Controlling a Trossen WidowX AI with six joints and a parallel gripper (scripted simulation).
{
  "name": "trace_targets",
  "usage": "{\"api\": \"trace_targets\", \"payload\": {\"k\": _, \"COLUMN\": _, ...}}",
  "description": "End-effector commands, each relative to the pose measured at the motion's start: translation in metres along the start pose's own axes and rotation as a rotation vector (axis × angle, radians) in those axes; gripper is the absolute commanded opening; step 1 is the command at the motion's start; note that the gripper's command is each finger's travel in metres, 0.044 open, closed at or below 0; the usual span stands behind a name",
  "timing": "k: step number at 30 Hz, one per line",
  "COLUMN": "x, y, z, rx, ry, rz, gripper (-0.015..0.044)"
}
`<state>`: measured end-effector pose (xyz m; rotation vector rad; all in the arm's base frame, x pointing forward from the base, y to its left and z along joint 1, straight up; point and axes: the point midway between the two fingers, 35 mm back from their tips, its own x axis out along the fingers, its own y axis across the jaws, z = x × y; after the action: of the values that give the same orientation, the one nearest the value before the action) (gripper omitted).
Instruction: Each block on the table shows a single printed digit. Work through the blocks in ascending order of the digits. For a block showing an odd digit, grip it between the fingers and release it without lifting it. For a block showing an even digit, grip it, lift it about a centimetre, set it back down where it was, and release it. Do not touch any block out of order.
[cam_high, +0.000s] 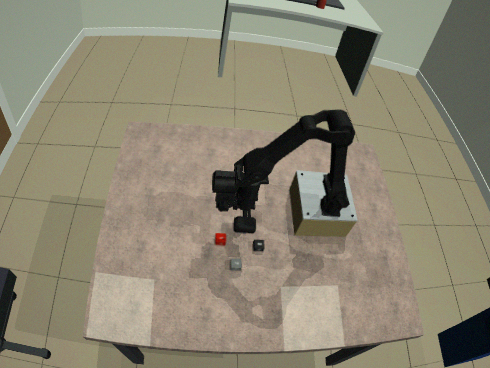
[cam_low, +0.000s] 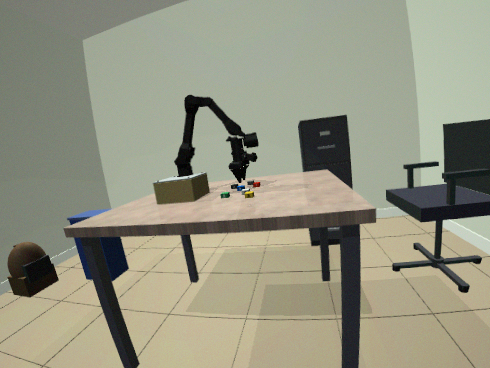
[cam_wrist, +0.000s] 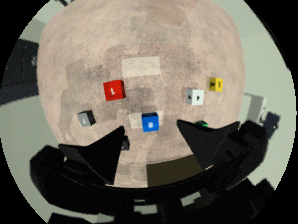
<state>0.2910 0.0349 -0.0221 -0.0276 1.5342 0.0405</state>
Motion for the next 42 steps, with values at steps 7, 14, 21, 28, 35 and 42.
{"api": "trace_targets", "payload": {"k": 7, "x": 0.017, "y": -0.001, "z": -0.002, "rx": -0.005, "ry": 0.009, "rz": -0.002, "gripper": 0.0400}}
{"api": "trace_targets", "payload": {"k": 14, "x": 0.028, "y": -0.001, "z": -0.003, "rx": -0.005, "ry": 0.009, "rz": -0.002, "gripper": 0.0400}}
{"api": "trace_targets", "payload": {"k": 21, "x": 0.034, "y": -0.001, "z": -0.003, "rx": -0.005, "ry": 0.009, "rz": -0.002, "gripper": 0.0348}}
{"api": "trace_targets", "payload": {"k": 28, "x": 0.034, "y": -0.001, "z": -0.003, "rx": -0.005, "ry": 0.009, "rz": -0.002, "gripper": 0.0164}}
{"api": "trace_targets", "payload": {"k": 35, "x": 0.034, "y": -0.001, "z": -0.003, "rx": -0.005, "ry": 0.009, "rz": -0.002, "gripper": 0.0120}}
{"api": "trace_targets", "payload": {"k": 42, "x": 0.034, "y": -0.001, "z": -0.003, "rx": -0.005, "ry": 0.009, "rz": -0.002, "gripper": 0.0120}}
